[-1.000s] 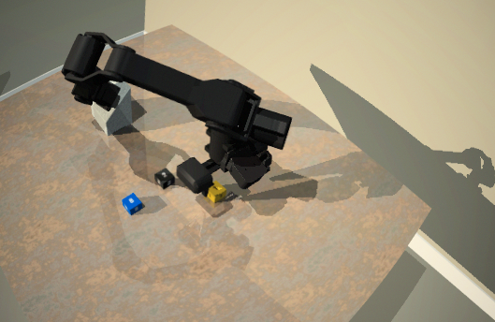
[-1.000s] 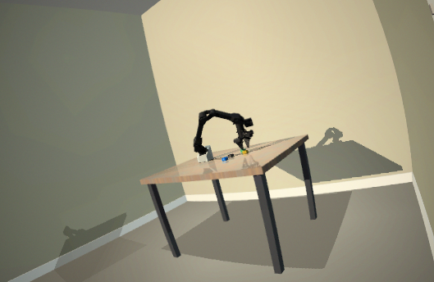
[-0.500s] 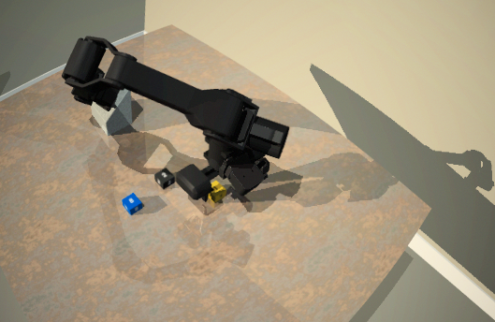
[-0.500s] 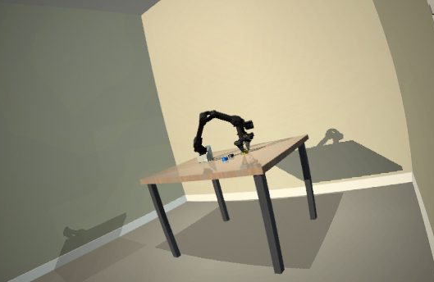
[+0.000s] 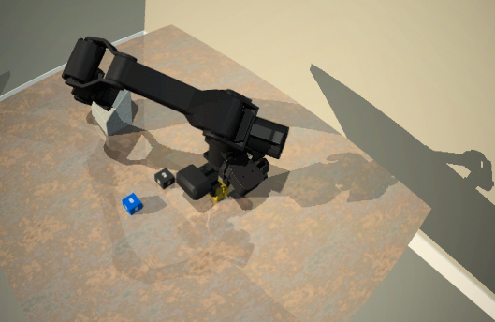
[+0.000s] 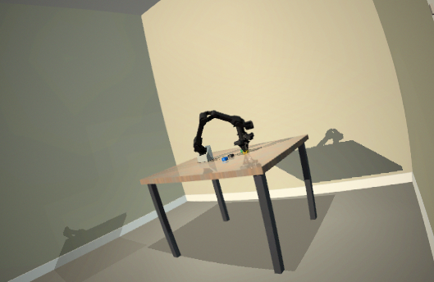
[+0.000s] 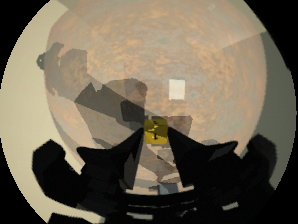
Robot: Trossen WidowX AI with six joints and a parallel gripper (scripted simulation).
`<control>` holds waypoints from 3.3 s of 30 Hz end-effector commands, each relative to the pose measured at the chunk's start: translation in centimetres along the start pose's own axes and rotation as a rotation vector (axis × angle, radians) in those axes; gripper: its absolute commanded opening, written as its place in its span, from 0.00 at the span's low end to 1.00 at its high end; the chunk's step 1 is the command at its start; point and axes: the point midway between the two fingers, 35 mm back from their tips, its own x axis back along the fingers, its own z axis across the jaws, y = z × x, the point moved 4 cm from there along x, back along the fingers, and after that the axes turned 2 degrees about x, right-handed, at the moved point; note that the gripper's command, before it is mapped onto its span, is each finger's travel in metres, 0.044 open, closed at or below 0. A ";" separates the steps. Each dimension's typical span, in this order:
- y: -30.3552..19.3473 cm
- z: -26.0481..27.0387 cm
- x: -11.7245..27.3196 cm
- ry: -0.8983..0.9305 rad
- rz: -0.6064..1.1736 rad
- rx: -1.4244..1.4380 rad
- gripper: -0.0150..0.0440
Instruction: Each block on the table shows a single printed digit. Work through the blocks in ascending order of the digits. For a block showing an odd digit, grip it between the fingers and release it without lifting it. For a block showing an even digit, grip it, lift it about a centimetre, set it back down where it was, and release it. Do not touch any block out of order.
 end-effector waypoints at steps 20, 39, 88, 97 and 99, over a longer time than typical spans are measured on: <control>0.0 0.0 0.0 -0.005 -0.002 0.005 0.46; 0.0 0.0 0.0 -0.005 -0.002 0.005 0.90; -10.3 -6.2 11.6 -0.004 0.003 0.010 0.46; -10.0 -6.1 7.5 -0.002 0.002 0.010 0.64; -10.2 -6.2 4.5 -0.005 0.002 0.009 0.72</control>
